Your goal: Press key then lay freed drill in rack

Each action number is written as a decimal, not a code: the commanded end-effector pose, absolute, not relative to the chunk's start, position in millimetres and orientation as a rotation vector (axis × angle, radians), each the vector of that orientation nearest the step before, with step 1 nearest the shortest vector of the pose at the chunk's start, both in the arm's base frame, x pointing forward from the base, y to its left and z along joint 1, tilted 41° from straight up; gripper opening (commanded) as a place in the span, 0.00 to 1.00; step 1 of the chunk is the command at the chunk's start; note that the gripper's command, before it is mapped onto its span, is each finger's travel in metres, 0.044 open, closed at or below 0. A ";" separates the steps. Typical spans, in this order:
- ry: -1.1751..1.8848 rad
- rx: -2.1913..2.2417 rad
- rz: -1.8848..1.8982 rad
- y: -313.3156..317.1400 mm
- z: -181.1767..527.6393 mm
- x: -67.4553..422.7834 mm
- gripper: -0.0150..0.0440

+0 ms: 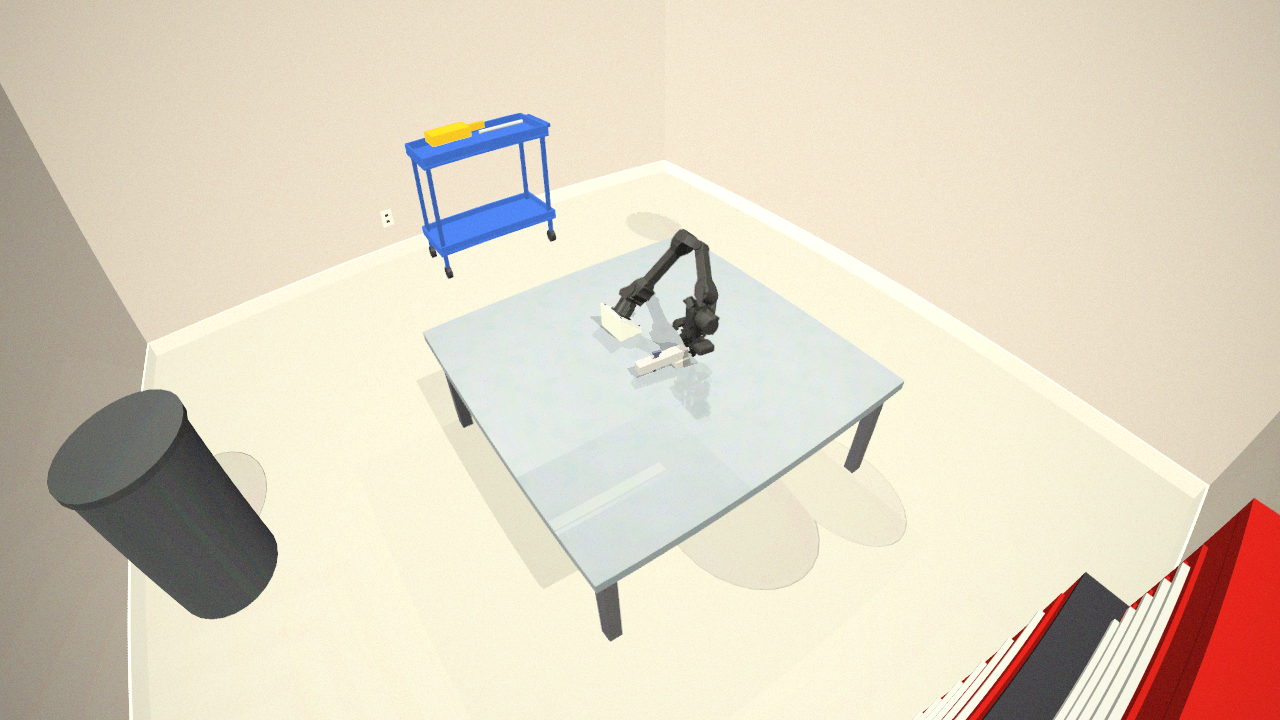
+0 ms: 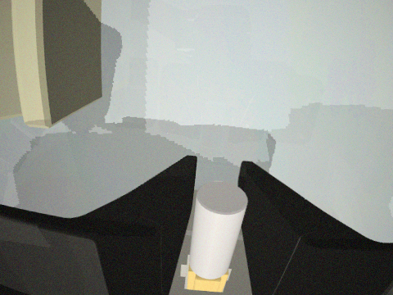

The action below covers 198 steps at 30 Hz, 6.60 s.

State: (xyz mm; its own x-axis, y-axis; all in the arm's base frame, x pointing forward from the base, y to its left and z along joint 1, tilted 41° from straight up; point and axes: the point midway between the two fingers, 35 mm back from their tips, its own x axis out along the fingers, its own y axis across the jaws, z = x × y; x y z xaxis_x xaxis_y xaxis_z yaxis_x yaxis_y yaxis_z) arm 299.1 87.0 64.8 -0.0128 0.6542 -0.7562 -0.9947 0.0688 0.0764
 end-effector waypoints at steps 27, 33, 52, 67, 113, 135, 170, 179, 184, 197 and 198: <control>0.746 -0.579 1.432 103.8 82.1 301.1 0.25; 0.745 -0.579 1.432 110.8 89.8 302.4 0.25; 0.747 -0.581 1.436 115.7 93.1 302.6 0.65; 0.745 -0.579 1.432 112.0 86.2 302.1 1.00; 0.746 -0.579 1.432 107.2 80.5 301.0 0.25; 0.745 -0.579 1.432 118.0 91.7 302.7 0.25; 0.742 -0.578 1.433 153.7 129.8 308.6 0.25; 0.742 -0.578 1.433 151.3 133.1 307.7 0.25; 0.742 -0.578 1.433 149.6 135.1 307.5 0.25; 0.742 -0.578 1.433 145.2 139.8 307.0 0.25; 0.742 -0.578 1.433 144.8 140.1 306.9 0.25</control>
State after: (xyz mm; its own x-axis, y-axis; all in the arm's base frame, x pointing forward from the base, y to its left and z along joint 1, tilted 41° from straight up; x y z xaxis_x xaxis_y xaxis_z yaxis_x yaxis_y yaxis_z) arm 306.7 146.9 138.2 -0.0148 0.6623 -0.7491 -0.9936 0.0740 0.0851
